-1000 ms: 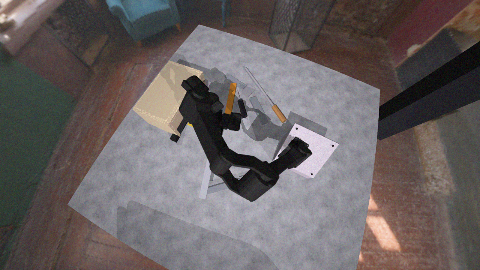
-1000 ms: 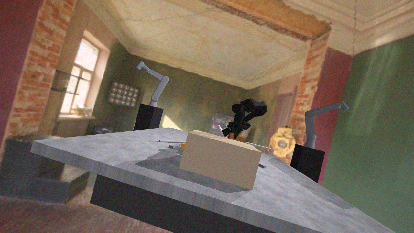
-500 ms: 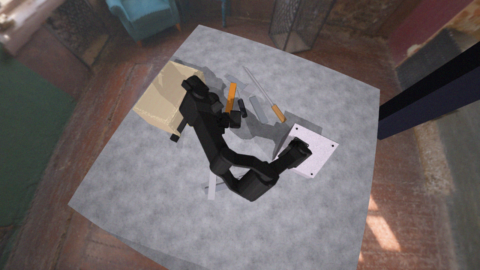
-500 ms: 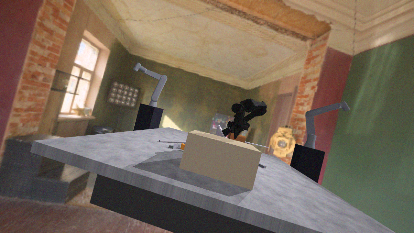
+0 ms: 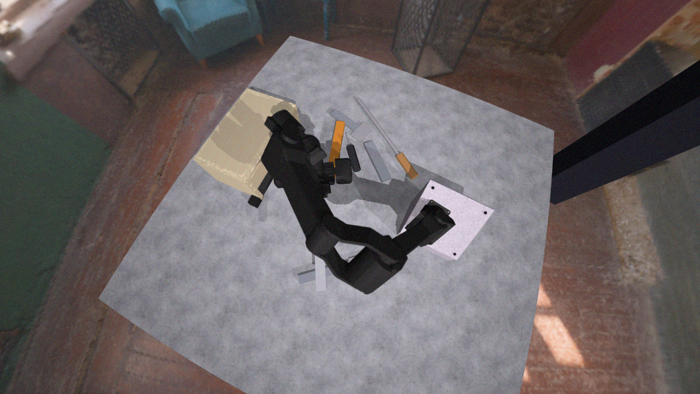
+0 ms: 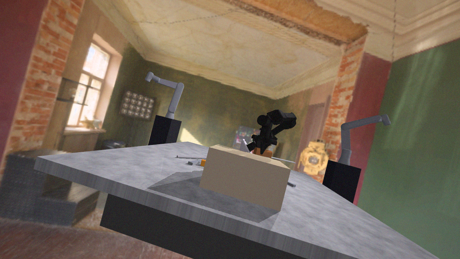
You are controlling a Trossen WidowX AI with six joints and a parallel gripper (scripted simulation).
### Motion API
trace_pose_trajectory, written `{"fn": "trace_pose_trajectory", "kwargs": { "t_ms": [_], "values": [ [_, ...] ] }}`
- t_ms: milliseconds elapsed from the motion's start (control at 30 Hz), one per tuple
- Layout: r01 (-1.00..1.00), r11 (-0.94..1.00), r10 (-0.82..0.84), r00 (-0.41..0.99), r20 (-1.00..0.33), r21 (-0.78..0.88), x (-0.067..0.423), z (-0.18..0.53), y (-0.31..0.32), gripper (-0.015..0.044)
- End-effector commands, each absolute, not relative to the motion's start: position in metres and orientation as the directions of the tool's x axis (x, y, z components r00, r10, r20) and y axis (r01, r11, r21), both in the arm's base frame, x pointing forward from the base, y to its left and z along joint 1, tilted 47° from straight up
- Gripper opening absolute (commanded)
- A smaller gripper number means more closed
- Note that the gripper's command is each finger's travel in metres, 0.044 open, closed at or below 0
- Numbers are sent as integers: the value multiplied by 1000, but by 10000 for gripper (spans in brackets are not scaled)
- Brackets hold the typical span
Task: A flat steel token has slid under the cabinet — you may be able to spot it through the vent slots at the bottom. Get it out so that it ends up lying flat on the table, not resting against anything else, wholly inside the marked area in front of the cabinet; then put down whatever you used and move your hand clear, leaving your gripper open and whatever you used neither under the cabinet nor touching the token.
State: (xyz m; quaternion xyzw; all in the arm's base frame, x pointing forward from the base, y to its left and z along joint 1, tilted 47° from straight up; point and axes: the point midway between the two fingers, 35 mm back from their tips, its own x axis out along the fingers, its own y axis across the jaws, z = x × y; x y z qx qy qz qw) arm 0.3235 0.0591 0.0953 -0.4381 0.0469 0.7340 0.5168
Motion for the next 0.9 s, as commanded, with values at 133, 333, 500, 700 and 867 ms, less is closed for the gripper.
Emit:
{"fn": "trace_pose_trajectory", "kwargs": {
  "t_ms": [133,333,500,700,867],
  "values": [
    [-762,-484,724,-72,-686,-431,324,98,58,0],
    [-730,-506,724,-72,-686,-458,324,97,58,0],
    [-703,-524,724,-72,-686,-480,324,97,58,0],
    [-669,-545,724,-72,-686,-505,324,97,58,0],
    [-640,-561,724,-72,-686,-525,324,97,58,0]
  ]
}}
